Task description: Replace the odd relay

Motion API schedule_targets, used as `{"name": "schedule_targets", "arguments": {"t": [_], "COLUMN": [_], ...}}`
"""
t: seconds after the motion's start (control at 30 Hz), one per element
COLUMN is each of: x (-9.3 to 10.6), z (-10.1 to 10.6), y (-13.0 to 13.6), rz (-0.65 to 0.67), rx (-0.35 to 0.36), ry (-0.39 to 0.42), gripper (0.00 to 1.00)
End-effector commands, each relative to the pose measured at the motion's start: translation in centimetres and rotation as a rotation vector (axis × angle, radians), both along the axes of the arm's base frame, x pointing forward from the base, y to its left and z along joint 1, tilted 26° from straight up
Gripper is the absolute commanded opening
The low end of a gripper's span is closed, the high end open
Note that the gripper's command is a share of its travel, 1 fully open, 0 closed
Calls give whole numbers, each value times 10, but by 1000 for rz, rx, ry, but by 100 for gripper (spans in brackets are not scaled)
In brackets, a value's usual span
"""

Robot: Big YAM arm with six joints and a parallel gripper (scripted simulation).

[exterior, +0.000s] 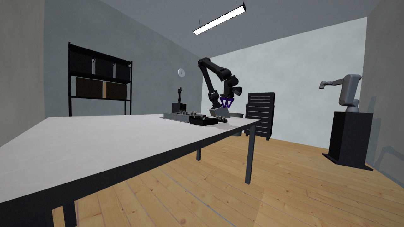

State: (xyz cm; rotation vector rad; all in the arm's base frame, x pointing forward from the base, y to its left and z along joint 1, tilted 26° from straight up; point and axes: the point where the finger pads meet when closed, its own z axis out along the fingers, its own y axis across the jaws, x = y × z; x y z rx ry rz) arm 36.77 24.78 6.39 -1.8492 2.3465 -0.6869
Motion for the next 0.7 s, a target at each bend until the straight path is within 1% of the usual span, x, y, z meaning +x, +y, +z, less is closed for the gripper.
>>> {"name": "schedule_targets", "arguments": {"t": [0.0,0.67], "x": [0,5], "z": [0,6], "y": [7,12], "rz": [-6,-5], "rx": [14,26], "ry": [-15,-26], "gripper": [59,59]}}
